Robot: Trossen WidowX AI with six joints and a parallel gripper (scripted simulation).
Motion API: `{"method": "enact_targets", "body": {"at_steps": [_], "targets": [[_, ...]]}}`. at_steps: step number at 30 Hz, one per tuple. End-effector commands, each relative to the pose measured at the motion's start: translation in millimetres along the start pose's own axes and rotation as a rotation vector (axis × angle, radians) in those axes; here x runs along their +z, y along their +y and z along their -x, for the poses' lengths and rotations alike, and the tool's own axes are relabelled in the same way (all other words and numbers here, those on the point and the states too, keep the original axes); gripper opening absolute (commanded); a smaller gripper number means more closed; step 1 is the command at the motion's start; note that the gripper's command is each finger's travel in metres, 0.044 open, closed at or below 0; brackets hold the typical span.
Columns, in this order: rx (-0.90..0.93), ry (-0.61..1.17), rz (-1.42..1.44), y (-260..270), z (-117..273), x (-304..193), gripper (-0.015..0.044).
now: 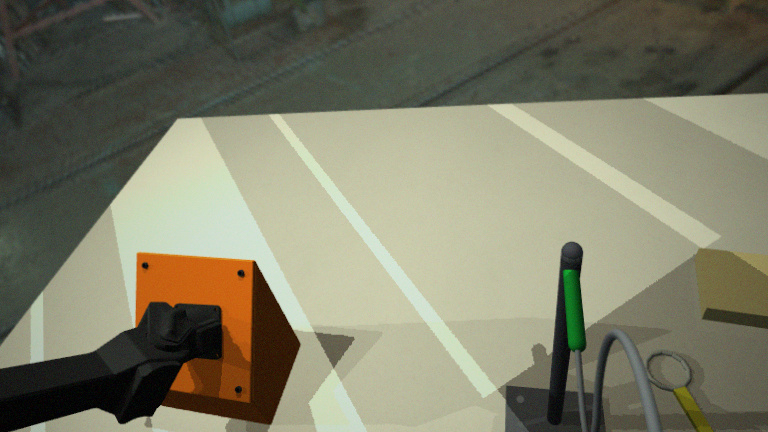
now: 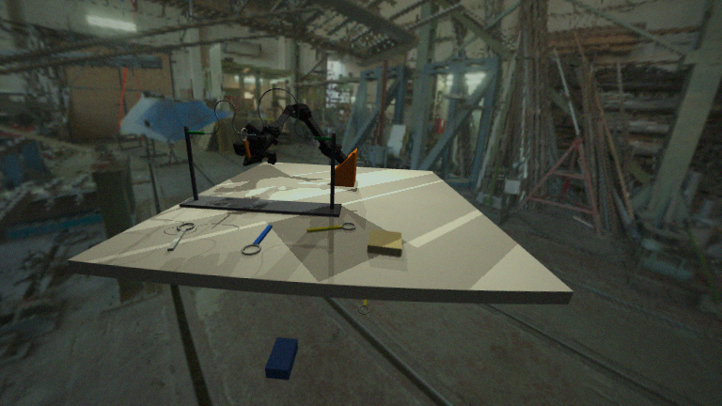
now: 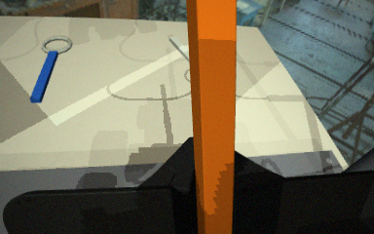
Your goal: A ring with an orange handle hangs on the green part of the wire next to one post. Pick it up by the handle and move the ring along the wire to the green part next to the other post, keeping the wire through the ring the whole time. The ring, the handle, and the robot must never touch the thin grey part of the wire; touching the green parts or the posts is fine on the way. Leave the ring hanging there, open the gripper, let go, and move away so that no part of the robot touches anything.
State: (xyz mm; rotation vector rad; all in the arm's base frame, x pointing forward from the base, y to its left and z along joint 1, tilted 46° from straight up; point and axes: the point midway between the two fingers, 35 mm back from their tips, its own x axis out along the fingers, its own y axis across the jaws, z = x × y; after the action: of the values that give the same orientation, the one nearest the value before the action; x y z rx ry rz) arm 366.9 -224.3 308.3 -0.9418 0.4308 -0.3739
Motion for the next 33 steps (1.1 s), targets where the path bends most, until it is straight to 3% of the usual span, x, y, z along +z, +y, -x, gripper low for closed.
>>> {"method": "enact_targets", "body": {"at_steps": [1,33], "targets": [[0.022,0.008,-0.041,9.2,1.7,-0.1,-0.015],[0.104,0.024,-0.183,58.5,10.3,4.5,-0.015]]}}
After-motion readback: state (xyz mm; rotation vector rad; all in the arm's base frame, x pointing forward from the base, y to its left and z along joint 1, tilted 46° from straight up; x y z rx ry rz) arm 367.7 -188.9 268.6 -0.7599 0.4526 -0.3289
